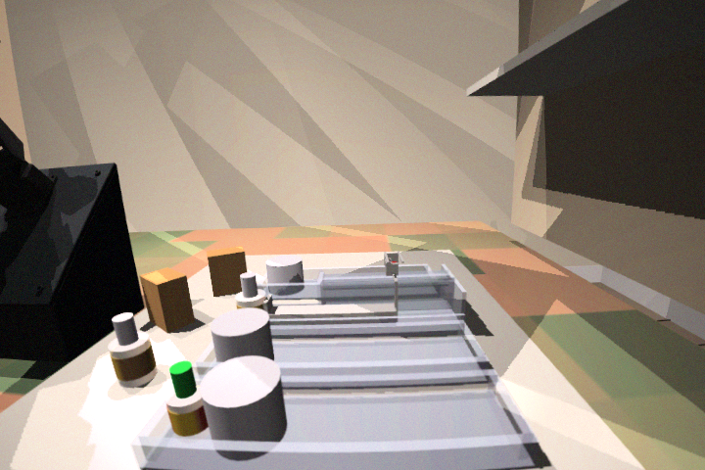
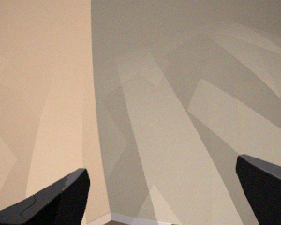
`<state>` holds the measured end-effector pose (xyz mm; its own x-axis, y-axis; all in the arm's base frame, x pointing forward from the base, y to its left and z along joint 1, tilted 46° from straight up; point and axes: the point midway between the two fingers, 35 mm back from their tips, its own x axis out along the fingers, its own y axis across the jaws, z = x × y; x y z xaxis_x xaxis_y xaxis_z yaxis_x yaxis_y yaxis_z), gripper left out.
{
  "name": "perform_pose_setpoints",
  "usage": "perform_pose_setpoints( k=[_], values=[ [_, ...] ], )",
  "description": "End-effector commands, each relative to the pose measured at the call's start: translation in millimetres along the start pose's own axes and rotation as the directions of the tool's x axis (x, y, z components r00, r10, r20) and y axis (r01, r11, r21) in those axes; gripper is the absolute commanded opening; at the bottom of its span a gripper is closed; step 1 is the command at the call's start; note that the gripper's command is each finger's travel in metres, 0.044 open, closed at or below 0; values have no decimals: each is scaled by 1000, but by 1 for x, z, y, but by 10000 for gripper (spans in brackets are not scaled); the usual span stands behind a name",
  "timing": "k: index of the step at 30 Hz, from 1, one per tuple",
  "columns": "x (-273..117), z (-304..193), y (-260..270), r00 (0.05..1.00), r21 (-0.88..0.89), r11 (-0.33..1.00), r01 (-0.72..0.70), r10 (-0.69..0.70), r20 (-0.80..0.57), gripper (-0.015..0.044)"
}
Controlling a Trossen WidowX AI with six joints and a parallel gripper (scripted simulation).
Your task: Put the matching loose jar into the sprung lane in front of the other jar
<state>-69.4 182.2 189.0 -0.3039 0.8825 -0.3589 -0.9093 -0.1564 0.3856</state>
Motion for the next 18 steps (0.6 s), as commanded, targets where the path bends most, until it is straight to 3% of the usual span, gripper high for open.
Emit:
perform_pose_setpoints(
  k=[1, 5, 9, 18],
  values=[
    [1, 0, -2, 1000, 0, 1000, 10, -10, 0, 426],
    [7, 9, -39, 976, 10, 976, 216, -216, -7, 440],
    [6, 15, -86, 895, 29, 894, 446, -445, -39, 440],
    [-36, 13, -190, 552, 84, 547, 833, -810, -199, 440]
  ],
)
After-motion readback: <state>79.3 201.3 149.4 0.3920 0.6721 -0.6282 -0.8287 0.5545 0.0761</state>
